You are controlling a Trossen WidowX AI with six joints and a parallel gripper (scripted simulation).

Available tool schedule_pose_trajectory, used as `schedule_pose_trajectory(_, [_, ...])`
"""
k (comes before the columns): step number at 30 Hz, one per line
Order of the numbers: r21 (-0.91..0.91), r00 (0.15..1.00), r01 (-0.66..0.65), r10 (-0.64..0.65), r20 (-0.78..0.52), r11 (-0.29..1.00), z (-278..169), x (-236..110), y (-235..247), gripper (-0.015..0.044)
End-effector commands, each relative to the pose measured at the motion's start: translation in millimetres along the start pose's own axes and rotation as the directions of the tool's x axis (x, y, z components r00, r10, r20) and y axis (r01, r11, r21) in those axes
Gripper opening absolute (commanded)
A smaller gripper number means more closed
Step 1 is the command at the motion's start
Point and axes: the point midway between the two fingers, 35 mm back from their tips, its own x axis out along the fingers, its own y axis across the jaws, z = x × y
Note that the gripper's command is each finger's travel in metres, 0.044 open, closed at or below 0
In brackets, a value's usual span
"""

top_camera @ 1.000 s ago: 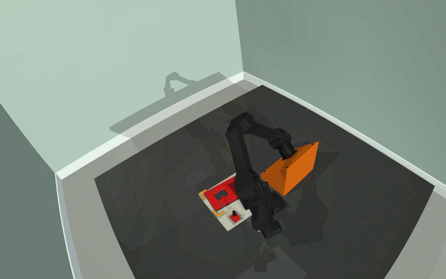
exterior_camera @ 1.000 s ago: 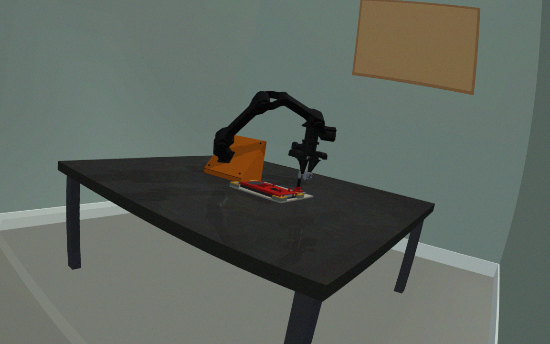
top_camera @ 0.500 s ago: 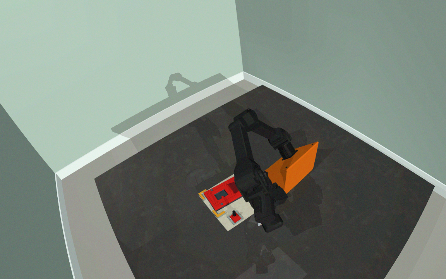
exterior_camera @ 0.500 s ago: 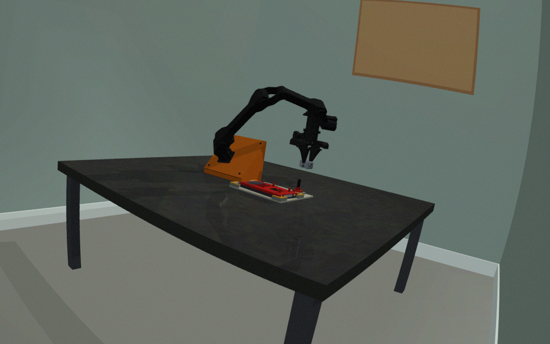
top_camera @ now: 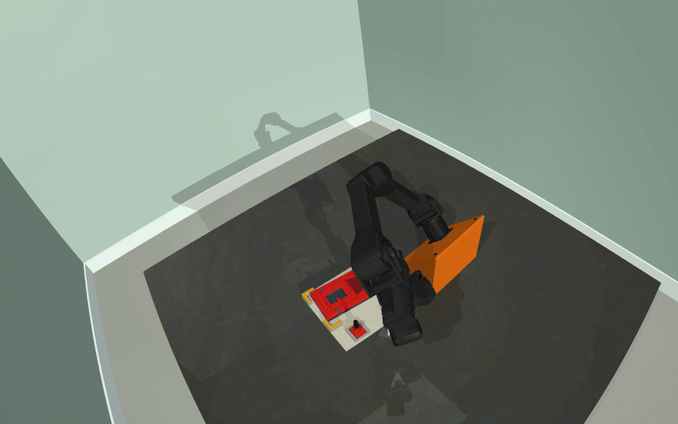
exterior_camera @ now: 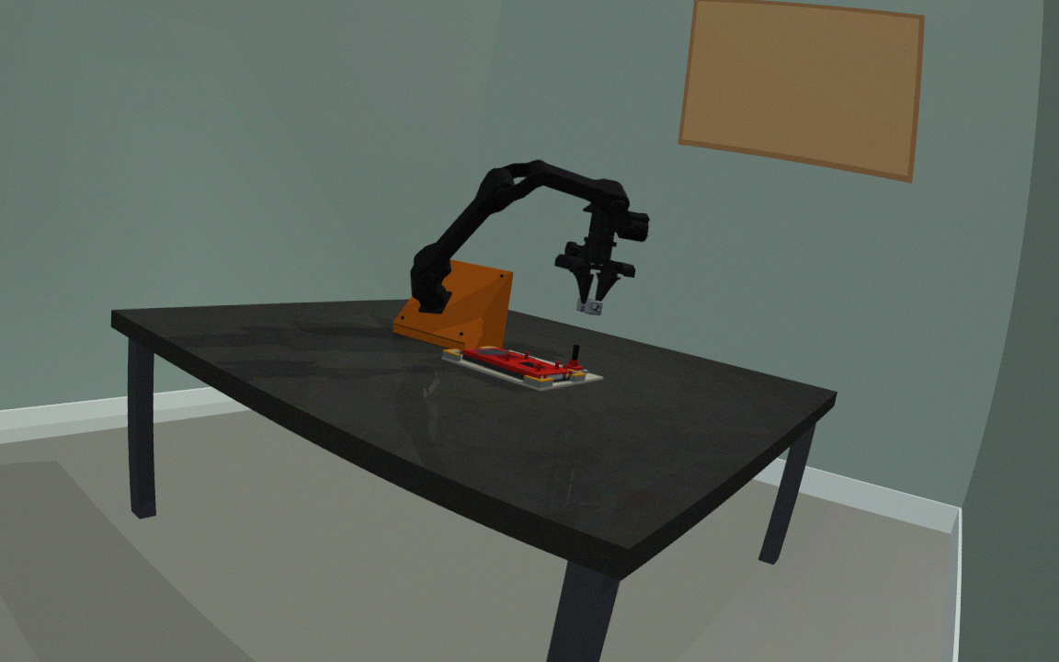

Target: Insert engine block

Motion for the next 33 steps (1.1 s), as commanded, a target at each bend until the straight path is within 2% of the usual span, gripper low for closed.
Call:
schedule_pose_trajectory(1, [0.127, 1.000, 0.013, -0.013, -0.002, 0.992, -11.0, -0.4, 8.1, 0.0000])
schedule_pose_trajectory(8, [0.358, 1.000, 0.018, -0.020, 0.000, 0.933, -26.0, 4.6, 21.8, 0.0000])
schedule_pose_trajectory(16, [0.597, 1.000, 0.020, -0.026, 0.002, 0.802, -42.0, 10.8, 38.5, 0.0000])
schedule_pose_trajectory(33, [0.940, 1.000, 0.010, -0.031, 0.001, 0.340, -71.3, 25.8, 77.3, 0.0000])
